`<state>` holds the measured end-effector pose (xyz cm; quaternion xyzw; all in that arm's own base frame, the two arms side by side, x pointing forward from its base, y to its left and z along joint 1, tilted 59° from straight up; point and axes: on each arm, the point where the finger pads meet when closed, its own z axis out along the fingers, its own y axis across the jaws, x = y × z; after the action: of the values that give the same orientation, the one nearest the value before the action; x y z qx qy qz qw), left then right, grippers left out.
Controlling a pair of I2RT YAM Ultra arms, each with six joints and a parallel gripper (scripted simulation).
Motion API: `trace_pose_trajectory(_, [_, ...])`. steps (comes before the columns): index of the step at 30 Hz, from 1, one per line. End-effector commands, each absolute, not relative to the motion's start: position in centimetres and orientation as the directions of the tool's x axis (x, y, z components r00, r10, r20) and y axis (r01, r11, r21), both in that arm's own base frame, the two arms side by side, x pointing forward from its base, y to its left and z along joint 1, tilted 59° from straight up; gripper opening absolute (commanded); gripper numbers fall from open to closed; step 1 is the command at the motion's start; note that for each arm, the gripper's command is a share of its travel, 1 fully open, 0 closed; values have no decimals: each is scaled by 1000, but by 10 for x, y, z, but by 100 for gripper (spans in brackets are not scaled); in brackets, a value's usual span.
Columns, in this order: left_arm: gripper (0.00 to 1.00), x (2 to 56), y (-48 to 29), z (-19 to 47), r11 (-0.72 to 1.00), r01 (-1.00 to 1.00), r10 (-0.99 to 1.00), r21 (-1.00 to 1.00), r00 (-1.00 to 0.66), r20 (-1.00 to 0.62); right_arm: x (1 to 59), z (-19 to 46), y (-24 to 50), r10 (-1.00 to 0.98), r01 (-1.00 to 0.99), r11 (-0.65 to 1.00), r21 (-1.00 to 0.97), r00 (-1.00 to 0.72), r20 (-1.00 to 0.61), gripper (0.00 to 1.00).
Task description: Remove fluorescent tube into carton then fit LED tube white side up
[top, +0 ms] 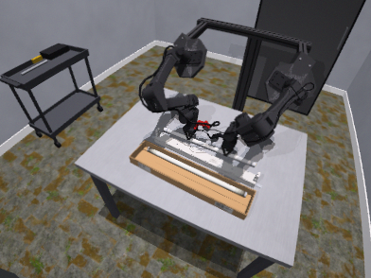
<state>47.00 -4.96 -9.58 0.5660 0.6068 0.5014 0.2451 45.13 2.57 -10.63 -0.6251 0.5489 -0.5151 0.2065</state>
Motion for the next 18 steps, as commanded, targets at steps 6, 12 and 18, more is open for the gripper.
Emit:
trace_pose_trajectory(6, [49,467,-61,-97,-162,451,941,878,-197,275,440,-129,33,-898,-515,-338,-788,-72,433,11])
trace_pose_trajectory(12, [49,454,-60,-81,-131,420,936,898,-245,251,440,-129,33,-898,-515,-338,-788,-72,433,11])
trace_pose_trajectory(18, [49,434,-69,-74,-132,421,938,897,-241,251,440,-129,33,-898,-515,-338,-788,-72,433,11])
